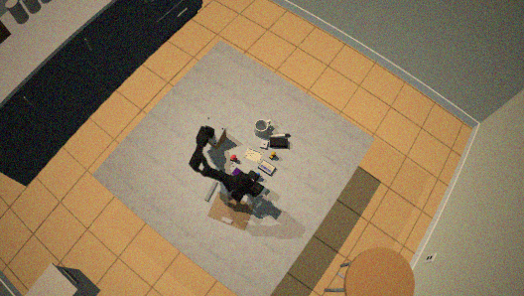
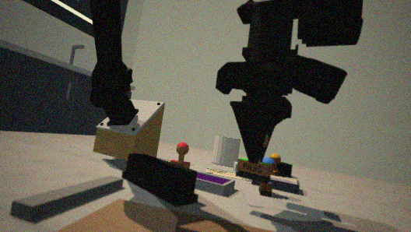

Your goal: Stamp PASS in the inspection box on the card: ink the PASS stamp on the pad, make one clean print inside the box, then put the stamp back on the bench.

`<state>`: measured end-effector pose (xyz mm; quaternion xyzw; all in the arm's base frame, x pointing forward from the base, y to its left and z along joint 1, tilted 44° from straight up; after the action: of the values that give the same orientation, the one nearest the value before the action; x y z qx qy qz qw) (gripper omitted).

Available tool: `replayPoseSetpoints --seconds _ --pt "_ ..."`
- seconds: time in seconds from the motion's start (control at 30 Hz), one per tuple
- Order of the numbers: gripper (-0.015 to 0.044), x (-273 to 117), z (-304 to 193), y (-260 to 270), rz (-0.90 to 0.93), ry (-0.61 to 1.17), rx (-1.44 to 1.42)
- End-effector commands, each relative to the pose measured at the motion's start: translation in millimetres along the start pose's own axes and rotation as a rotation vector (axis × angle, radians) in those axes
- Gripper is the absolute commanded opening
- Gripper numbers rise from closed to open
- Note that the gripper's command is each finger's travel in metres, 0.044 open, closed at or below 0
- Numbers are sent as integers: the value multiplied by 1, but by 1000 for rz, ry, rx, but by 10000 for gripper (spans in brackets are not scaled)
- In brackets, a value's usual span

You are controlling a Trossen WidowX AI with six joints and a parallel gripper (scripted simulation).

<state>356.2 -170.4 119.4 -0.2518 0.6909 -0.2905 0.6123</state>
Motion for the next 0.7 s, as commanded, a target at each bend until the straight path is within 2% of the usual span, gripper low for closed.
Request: replayPoseSetpoints --seconds 0.0,0.67 --pt "0 7 -1 1 -1 3 -8" --pt "0 39 -3 1 -5 4 -8"
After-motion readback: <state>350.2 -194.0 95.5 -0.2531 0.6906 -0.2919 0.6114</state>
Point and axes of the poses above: the point midway between the two fingers, 35 mm back from their tips, its own x axis out along the fingers, its own y axis across the jaws, z = x × y, the point moved 2 cm from there along -x, back along the fingers, and after that the axes turned 10 degrees about -x, right-handed, at the moved point
